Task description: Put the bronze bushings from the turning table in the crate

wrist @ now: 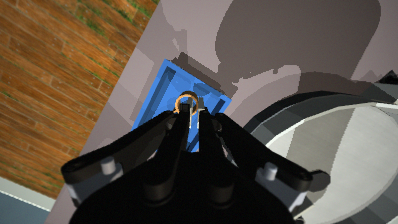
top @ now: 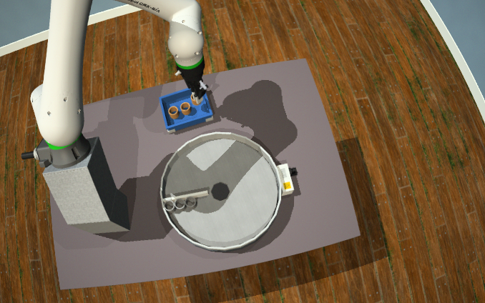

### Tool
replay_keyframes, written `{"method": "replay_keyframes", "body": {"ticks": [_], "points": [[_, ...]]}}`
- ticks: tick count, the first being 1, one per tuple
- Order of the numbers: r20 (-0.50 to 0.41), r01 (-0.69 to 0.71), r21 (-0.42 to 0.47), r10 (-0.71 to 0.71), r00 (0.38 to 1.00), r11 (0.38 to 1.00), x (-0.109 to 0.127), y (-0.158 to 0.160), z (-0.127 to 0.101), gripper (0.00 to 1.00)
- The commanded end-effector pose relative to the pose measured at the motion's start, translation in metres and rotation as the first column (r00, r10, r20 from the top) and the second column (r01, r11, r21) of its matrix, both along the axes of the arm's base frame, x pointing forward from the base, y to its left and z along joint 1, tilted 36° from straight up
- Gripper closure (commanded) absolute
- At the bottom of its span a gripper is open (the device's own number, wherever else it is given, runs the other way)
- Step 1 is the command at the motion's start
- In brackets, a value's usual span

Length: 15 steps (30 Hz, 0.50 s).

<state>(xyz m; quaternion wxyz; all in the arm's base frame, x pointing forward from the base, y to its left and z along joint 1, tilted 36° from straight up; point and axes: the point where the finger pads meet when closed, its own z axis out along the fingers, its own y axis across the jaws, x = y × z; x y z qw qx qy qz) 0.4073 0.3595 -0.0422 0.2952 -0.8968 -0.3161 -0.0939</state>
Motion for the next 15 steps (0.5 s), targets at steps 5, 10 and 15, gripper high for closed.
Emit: {"method": "replay_keyframes", "body": {"ticks": [5,10,15], "points": [[0.0,0.0,0.0,0.0,1.0,1.0,0.0002,0.0002,-0.0004,1.0],[0.0,0.0,0.0,0.0,1.0,1.0,0.0002,0.002,-0.0029,1.0],[0.0,0.0,0.0,0.0,1.0,1.0,0.0,0.0057,-0.008,1.0]]}}
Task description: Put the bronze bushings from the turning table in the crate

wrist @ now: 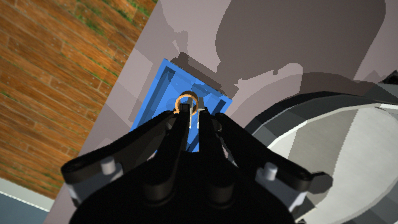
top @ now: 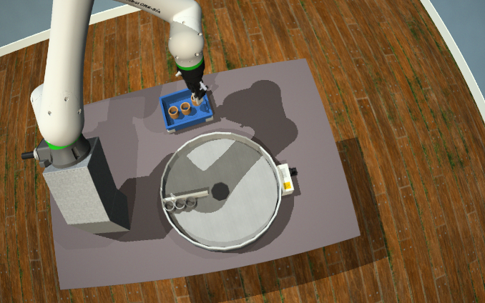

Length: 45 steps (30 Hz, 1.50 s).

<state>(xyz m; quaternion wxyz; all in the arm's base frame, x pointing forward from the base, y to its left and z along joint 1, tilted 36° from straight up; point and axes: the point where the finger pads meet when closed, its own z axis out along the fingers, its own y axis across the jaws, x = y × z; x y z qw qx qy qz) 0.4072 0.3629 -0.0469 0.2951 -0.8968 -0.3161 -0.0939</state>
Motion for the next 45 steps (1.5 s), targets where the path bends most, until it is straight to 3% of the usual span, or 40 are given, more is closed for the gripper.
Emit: {"method": "replay_keyframes", "body": {"ticks": [1,21,45], "points": [[0.0,0.0,0.0,0.0,1.0,1.0,0.0,0.003,-0.004,1.0],[0.0,0.0,0.0,0.0,1.0,1.0,0.0,0.02,-0.027,1.0],[0.0,0.0,0.0,0.0,1.0,1.0,0.0,0.021,-0.029,1.0]]}}
